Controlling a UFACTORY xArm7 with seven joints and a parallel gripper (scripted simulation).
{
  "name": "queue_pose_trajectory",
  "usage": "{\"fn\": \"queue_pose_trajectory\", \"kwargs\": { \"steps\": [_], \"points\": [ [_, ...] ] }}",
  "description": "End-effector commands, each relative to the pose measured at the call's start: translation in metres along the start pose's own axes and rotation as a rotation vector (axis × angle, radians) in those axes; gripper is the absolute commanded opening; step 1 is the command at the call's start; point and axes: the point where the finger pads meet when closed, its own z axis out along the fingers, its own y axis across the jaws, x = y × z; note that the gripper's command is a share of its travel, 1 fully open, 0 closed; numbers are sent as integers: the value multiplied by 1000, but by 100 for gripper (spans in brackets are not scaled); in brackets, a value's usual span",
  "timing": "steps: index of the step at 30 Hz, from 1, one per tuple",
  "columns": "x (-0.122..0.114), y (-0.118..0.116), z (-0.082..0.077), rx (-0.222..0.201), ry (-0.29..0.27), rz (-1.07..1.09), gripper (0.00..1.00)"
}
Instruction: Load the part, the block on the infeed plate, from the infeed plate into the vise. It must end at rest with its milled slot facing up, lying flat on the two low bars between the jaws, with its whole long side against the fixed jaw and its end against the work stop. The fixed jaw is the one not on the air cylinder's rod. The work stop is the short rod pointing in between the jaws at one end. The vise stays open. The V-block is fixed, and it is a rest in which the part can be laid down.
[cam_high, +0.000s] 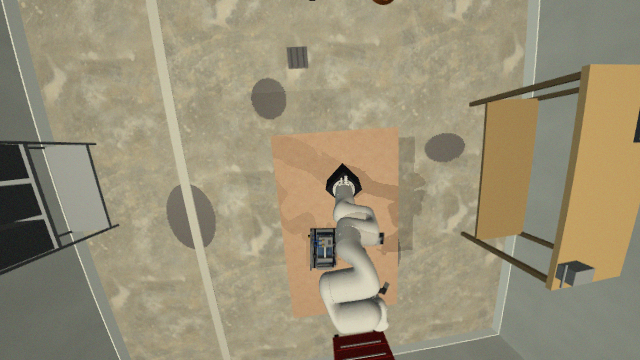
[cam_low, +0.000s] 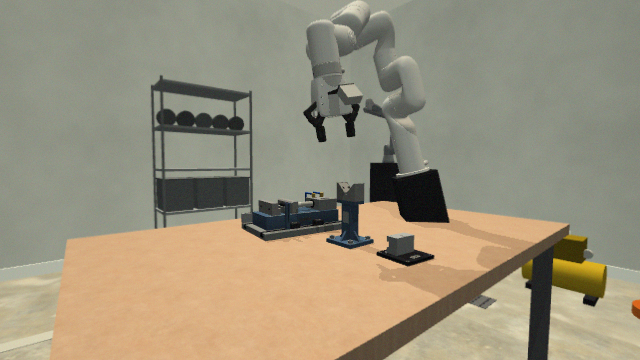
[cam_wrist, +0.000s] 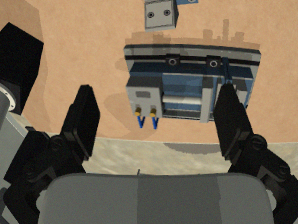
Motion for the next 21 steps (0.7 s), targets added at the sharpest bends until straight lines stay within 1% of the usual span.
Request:
{"fn": "queue_pose_trajectory", "kwargs": {
  "steps": [1,3,18,20,21],
  "points": [
    [1,1,-2,-4,1,-2,100],
    [46,-5,5,-63,-15,-26,100],
    [46,-5,5,-63,-15,-26,100],
    [84,-14,14,-108,-21,-47,100],
    [84,-14,14,-108,-21,-47,100]
  ]
}}
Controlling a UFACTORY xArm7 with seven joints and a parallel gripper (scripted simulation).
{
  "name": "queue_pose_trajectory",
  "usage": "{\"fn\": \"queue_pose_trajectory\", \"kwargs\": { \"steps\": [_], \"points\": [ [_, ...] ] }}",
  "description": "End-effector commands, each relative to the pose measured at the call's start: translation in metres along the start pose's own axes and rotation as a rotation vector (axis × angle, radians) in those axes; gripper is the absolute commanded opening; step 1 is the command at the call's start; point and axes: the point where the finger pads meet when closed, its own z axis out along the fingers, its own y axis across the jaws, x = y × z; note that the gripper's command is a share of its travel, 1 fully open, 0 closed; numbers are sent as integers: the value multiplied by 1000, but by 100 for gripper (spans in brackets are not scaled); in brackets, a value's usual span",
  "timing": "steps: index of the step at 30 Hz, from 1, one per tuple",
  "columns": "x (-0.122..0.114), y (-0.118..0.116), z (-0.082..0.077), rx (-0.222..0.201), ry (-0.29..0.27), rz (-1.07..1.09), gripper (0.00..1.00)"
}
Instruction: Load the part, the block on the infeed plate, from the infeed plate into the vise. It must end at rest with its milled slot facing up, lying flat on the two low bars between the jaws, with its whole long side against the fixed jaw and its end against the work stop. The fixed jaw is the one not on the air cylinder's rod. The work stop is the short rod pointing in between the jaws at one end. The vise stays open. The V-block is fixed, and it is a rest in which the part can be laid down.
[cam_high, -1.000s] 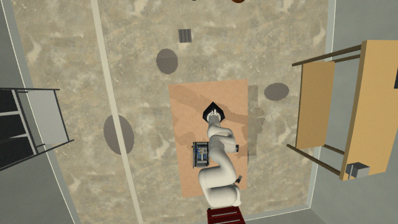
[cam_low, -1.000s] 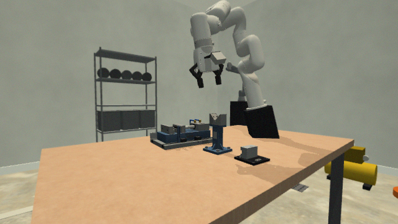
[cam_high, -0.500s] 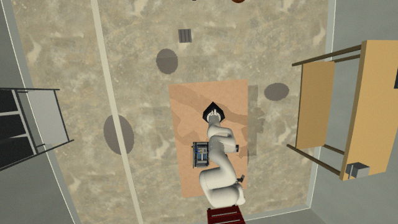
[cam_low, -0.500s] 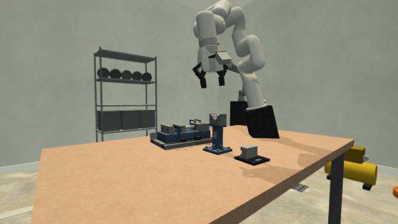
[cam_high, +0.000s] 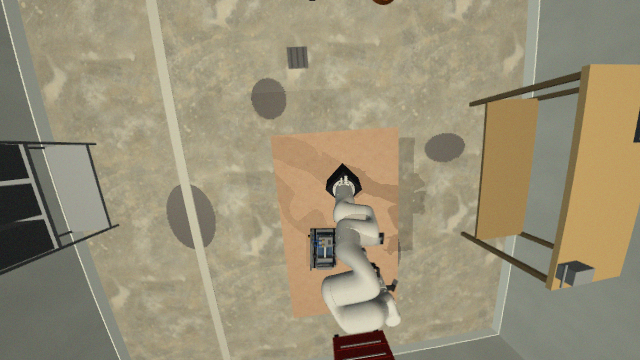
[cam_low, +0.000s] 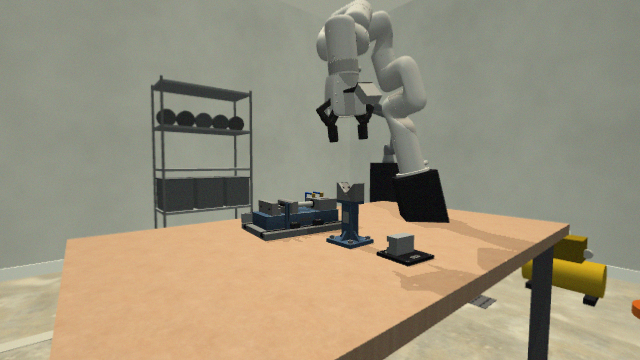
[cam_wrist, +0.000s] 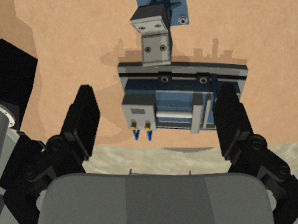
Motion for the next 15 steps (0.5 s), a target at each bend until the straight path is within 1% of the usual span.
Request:
{"fn": "queue_pose_trajectory", "kwargs": {
  "steps": [1,14,15],
  "points": [
    [36,-9,6,-40,-4,-26,100],
    [36,-9,6,-40,-4,-26,100],
    [53,-14,10,-57,-5,-36,100]
  ]
}}
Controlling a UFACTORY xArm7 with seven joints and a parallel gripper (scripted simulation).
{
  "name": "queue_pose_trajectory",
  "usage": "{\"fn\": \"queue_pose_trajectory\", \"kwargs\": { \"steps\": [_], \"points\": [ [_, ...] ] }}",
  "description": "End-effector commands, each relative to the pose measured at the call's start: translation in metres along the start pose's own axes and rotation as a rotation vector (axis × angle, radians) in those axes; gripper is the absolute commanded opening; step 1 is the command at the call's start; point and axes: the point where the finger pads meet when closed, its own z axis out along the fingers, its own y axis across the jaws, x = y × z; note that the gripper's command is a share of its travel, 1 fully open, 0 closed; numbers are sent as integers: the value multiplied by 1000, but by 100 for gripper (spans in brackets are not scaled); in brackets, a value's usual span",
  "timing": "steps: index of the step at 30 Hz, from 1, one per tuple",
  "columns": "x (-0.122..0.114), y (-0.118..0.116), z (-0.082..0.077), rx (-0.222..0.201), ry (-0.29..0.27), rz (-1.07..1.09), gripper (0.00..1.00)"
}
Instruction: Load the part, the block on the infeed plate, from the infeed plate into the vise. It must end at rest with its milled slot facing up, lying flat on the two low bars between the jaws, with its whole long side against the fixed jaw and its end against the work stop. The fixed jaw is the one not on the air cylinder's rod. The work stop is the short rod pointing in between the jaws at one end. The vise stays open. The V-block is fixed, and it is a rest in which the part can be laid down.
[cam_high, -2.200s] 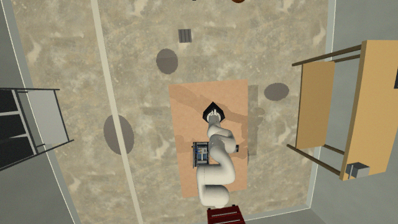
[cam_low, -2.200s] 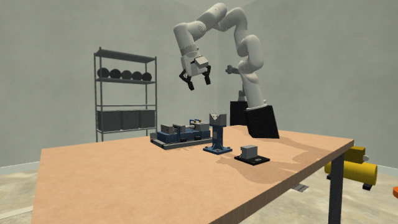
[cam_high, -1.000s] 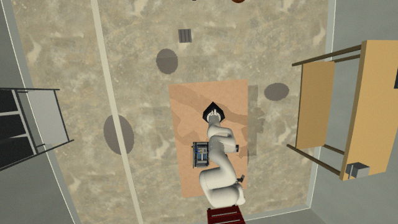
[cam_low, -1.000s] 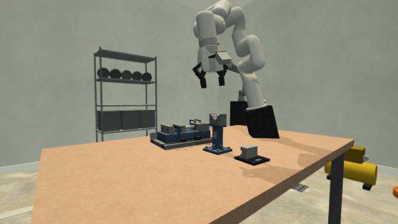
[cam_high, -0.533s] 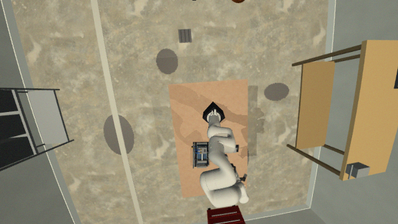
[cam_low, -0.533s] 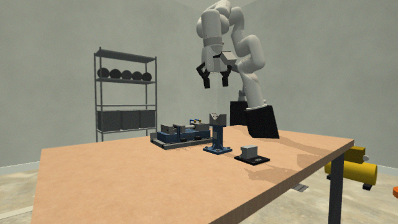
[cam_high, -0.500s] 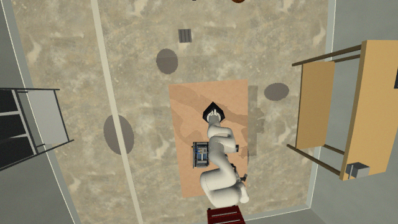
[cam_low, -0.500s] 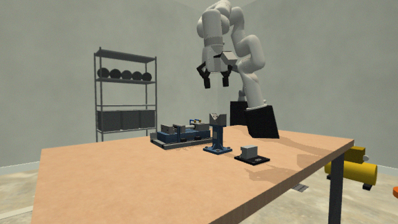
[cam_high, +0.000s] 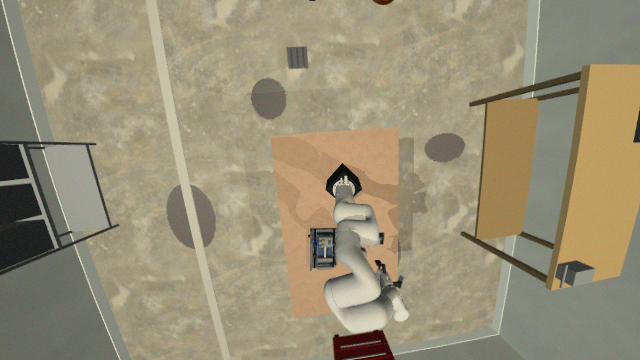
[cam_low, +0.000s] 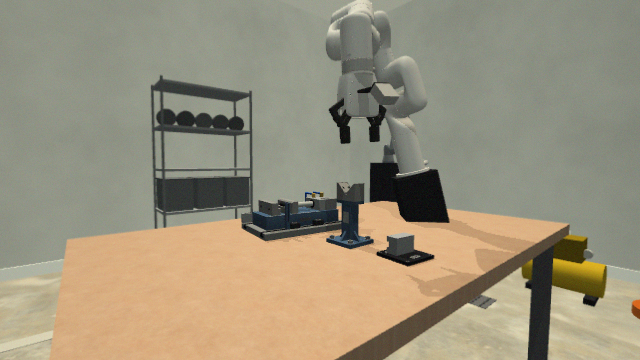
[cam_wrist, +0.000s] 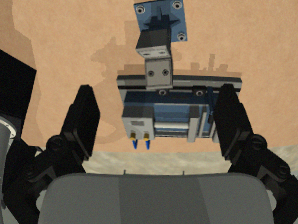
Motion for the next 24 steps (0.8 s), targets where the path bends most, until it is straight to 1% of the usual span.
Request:
{"fn": "queue_pose_trajectory", "kwargs": {
  "steps": [1,12,13,22,24],
  "points": [
    [33,-10,6,-36,2,-19,100],
    [33,-10,6,-36,2,-19,100],
    [46,-15,10,-48,3,-27,100],
    [46,-15,10,-48,3,-27,100],
    [68,-25,17,-66,7,-40,100]
  ]
}}
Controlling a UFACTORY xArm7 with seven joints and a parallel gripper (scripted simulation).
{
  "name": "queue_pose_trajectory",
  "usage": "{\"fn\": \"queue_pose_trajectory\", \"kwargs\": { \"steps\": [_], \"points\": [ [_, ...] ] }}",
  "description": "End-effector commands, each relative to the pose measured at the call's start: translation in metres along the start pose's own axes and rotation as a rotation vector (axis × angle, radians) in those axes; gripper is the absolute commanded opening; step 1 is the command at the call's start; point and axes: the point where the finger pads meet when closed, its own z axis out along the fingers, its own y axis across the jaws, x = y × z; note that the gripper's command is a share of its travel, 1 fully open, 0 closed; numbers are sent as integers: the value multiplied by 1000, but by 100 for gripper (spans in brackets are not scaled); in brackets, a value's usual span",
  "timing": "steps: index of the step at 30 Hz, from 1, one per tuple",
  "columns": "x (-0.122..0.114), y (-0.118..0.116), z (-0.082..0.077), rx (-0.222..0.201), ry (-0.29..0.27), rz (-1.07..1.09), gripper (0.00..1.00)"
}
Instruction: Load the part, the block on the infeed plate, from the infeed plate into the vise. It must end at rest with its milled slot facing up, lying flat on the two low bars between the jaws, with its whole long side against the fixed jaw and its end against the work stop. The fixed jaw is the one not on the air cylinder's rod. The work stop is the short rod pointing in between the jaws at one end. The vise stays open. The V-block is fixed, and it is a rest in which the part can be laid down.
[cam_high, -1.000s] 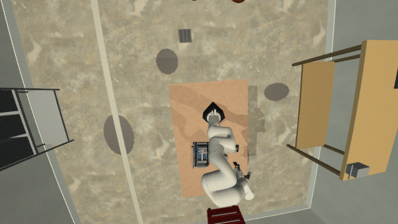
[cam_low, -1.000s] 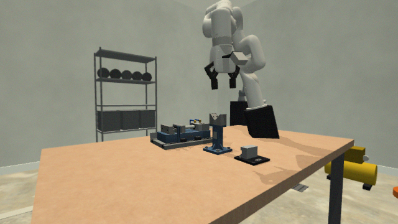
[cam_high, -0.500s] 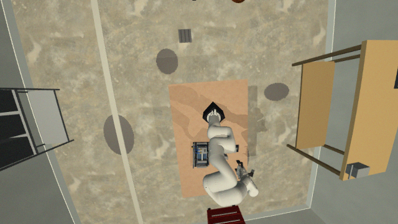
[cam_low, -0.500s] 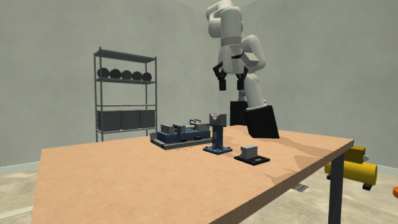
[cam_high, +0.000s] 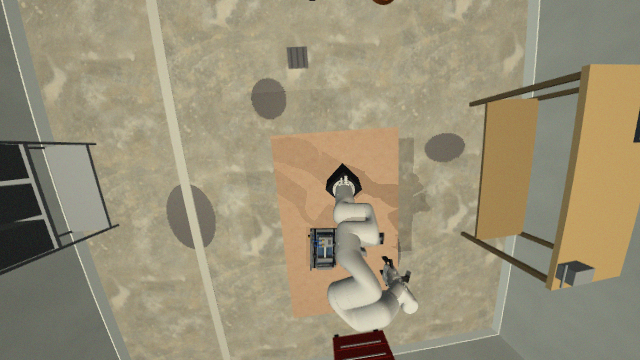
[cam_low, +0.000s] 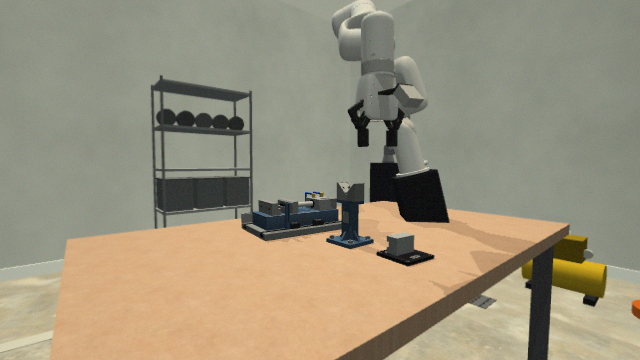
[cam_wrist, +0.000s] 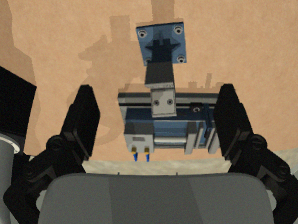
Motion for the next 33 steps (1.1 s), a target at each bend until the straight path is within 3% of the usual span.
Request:
{"fn": "queue_pose_trajectory", "kwargs": {
  "steps": [1,10,12,33],
  "points": [
    [22,-10,5,-20,6,-15,100],
    [22,-10,5,-20,6,-15,100],
    [37,-17,9,-30,10,-24,100],
    [51,-25,14,-39,14,-32,100]
  ]
}}
